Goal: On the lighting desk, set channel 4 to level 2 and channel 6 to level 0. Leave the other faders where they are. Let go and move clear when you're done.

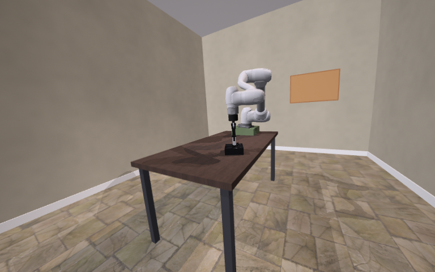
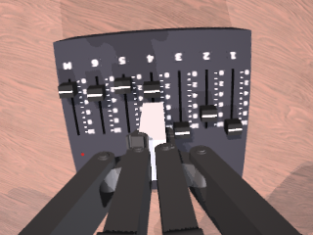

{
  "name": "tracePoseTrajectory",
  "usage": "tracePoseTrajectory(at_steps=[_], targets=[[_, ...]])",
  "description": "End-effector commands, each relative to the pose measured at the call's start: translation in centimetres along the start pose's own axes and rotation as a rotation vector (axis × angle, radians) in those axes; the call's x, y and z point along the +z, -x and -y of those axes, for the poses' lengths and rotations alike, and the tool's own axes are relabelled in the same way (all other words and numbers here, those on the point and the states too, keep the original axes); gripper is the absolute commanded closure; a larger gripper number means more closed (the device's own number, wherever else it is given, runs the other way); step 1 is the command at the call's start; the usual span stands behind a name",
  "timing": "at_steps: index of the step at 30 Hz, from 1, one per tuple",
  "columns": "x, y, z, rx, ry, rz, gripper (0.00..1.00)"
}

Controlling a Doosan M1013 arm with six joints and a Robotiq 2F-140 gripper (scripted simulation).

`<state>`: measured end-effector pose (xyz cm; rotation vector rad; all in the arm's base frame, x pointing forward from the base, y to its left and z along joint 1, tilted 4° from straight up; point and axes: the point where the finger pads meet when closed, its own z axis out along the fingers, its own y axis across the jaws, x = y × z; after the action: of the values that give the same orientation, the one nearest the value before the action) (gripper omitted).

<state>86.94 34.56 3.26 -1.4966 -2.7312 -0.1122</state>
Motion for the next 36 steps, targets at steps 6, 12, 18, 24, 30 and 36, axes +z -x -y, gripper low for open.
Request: tracePoseTrajectory(at_steps=[6, 12, 18, 24, 30, 36], targets=[[-1.0, 0.0, 0.0, 0.0, 0.0, 0.0, 0.9], [-2.8, 0.0, 0.0, 0.0, 0.0, 0.0, 0.9], [-3.7, 0.0, 0.0, 0.0, 0.0, 0.0, 0.9], [-4.0, 0.0, 0.0, 0.0, 0.0, 0.0, 0.9], [-4.0, 0.0, 0.0, 0.0, 0.0, 0.0, 0.9], [-3.9, 0.0, 0.3, 0.0, 0.0, 0.0, 0.9]])
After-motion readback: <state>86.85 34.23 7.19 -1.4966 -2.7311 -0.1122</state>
